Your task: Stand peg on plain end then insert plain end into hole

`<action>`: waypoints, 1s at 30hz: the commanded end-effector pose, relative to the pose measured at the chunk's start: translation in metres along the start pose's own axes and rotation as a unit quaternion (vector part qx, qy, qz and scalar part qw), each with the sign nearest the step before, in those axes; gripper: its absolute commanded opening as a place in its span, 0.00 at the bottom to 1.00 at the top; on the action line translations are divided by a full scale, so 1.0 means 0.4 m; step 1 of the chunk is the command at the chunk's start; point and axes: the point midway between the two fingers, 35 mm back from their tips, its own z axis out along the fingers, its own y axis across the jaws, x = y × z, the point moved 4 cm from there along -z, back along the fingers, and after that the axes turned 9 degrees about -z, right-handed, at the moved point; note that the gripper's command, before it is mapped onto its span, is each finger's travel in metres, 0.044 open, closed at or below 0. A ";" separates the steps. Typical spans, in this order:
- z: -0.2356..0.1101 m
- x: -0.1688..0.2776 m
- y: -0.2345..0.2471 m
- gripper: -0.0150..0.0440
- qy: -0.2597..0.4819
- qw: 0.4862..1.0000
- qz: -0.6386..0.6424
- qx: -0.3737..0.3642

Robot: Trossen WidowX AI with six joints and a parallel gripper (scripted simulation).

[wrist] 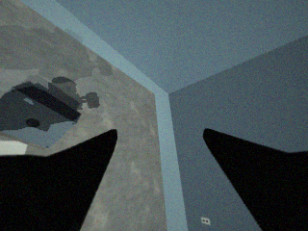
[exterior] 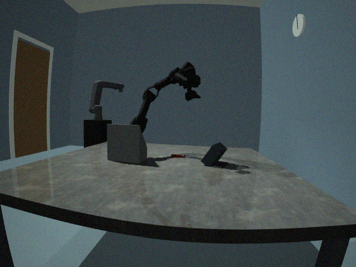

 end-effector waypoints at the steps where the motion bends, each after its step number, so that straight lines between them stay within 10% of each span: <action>1: 0.036 -0.008 0.097 1.00 0.008 0.997 0.026 -0.070; 30: 0.023 0.057 0.711 1.00 0.246 0.852 0.174 -0.428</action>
